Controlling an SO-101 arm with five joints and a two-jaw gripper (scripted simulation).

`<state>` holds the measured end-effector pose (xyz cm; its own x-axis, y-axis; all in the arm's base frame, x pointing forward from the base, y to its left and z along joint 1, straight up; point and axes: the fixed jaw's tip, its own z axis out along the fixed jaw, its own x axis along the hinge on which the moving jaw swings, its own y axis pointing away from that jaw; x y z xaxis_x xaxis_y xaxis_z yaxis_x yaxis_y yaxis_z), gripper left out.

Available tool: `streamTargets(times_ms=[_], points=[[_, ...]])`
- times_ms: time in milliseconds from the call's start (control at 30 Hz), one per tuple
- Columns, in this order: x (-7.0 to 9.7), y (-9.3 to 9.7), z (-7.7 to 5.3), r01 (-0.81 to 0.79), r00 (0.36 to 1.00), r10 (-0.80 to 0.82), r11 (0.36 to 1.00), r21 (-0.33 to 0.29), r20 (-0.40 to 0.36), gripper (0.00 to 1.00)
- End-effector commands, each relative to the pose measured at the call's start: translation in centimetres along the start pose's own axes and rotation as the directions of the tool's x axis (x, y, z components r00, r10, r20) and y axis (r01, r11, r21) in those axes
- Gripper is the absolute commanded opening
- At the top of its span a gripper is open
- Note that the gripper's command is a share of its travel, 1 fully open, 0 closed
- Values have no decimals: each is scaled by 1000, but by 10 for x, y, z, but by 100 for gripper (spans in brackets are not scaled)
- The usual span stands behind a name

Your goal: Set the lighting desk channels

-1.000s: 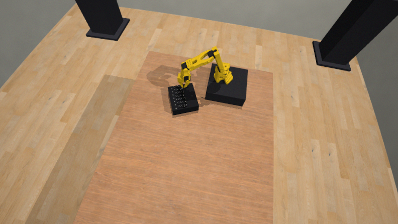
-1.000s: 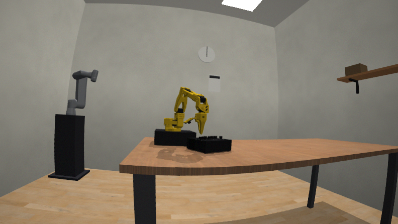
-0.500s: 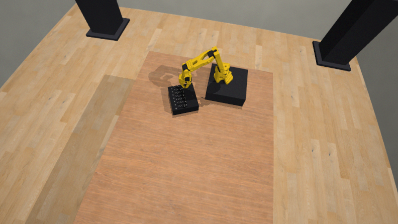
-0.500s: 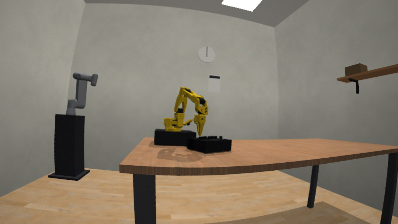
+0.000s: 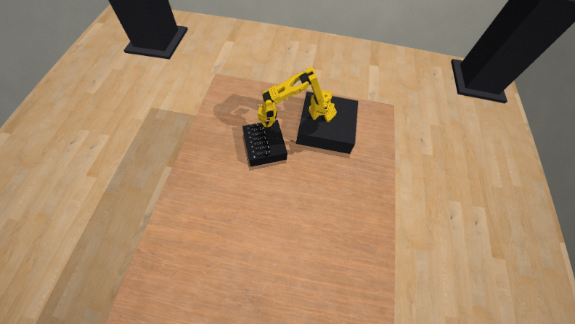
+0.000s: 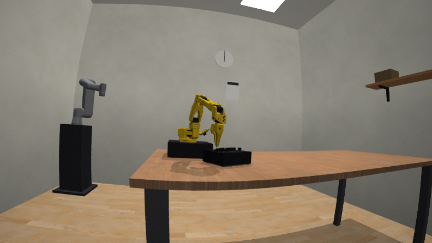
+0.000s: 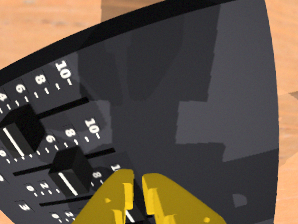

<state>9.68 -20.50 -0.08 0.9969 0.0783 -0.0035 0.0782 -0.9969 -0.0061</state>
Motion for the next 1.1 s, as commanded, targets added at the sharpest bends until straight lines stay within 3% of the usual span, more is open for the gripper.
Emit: streamTargets(times_ms=[0, 633, 1067], points=[[-1, 2, -3, 0, 1000, 0, 1000, -5, -3, 0], [0, 4, -5, 0, 1000, 0, 1000, -5, -3, 0], [0, 4, 3, 0, 1000, 0, 1000, -5, -3, 0]])
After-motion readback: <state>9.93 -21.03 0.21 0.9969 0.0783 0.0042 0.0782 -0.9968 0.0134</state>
